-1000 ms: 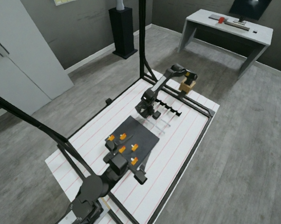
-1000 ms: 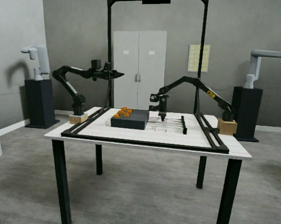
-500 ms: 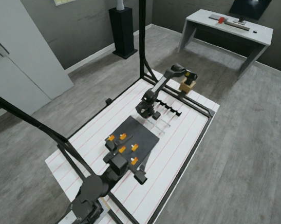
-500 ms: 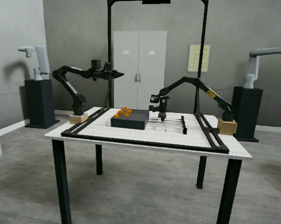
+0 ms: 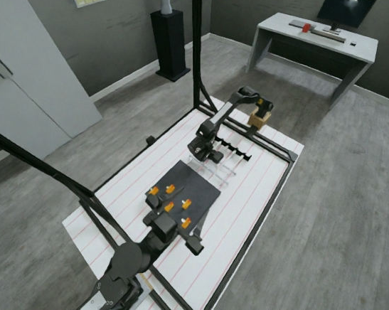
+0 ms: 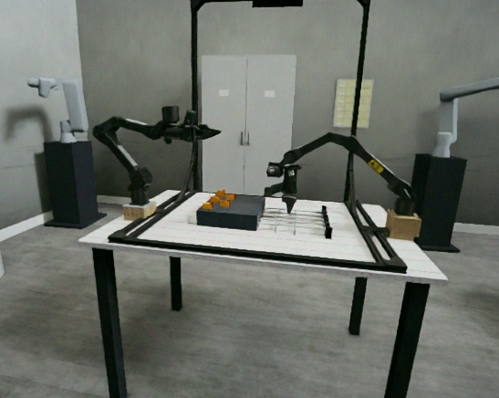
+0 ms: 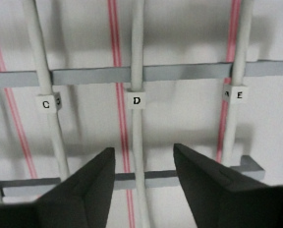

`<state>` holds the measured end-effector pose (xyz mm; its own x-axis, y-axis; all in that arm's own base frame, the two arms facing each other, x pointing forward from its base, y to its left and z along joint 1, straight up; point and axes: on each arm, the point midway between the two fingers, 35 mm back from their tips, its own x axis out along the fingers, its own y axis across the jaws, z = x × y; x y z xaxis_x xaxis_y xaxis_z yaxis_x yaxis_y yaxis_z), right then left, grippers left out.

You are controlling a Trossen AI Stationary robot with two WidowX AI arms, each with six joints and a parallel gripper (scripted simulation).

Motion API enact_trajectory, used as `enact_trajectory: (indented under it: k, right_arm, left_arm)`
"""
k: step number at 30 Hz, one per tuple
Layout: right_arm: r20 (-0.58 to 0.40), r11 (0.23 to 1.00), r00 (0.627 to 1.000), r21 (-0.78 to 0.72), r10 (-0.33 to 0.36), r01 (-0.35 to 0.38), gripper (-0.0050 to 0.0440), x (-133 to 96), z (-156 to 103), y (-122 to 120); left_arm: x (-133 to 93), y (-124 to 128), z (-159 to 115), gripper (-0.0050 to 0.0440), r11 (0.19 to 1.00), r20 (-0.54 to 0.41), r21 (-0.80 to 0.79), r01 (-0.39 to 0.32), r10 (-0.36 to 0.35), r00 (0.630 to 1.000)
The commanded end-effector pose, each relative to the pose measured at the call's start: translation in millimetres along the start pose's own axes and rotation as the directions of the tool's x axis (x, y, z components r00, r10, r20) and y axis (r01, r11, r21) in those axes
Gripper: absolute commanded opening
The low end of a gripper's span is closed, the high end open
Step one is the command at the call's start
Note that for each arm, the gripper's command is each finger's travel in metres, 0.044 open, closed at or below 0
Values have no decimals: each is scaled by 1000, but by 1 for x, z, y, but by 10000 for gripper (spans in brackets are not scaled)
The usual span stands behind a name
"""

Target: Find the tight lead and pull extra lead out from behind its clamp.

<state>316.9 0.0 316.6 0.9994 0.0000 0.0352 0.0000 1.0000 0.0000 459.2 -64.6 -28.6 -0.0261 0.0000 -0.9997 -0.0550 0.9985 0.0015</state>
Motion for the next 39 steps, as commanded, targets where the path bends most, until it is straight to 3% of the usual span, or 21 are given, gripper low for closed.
enact_trajectory:
  k: [1, 9, 10, 26, 27, 39]
  right_arm:
    - [16, 1000, 1000, 0, 0, 0, 440, -1, 7, 0]
    - [16, 1000, 1000, 0, 0, 0, 440, -1, 7, 0]
    - [16, 1000, 1000, 0, 0, 0, 440, -1, 7, 0]
    - [16, 1000, 1000, 0, 0, 0, 440, -1, 7, 0]
    - [16, 1000, 1000, 0, 0, 0, 440, -1, 7, 0]
    - [16, 1000, 1000, 0, 0, 0, 440, -1, 7, 0]
  left_arm:
    - [-25, -2, 7, 209, 1000, 46, 1, 10, -10, 999]
    - [-25, -2, 7, 209, 1000, 46, 1, 10, -10, 999]
    - [-25, -54, 6, 209, 1000, 26, -3, 2, -1, 1000]
    - [-25, -54, 6, 209, 1000, 26, -3, 2, -1, 1000]
    - [25, -54, 7, 209, 1000, 26, -3, 2, -1, 1000]
    - [25, -54, 7, 209, 1000, 26, -3, 2, -1, 1000]
